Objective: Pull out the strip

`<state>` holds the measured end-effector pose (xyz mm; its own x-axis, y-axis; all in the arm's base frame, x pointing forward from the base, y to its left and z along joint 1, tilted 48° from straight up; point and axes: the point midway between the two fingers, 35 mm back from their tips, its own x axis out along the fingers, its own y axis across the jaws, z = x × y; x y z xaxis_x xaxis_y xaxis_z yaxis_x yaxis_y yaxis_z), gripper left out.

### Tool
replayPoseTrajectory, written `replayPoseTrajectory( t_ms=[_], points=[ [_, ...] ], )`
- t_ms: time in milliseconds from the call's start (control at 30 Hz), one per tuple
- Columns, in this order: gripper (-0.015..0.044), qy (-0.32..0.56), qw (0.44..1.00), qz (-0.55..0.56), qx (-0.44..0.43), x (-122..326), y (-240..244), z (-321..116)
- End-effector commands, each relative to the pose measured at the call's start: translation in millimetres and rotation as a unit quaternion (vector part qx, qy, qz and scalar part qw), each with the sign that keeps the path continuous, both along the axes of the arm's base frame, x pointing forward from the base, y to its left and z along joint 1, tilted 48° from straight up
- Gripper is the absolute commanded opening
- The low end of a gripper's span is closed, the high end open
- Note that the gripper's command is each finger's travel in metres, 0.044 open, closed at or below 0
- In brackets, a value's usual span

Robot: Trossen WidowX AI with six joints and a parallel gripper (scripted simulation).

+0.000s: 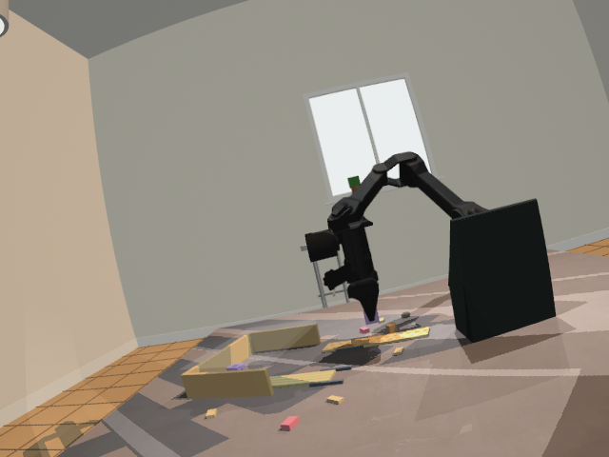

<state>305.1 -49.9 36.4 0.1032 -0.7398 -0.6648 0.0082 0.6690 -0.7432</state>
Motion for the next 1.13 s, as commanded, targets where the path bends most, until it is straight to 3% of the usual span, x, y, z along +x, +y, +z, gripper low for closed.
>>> replayPoseTrajectory(
  t_ms=[0, 200, 1100],
  points=[
    [0.0, -0.006, 1.0, 0.0, 0.001, -5.3, 3.8, 2.7],
    [0.0, -0.006, 1.0, 0.0, 0.002, -8.9, 26.9, 23.3],
    [0.0, -0.006, 1.0, 0.0, 0.002, -9.1, 27.6, 24.0]
  ],
)
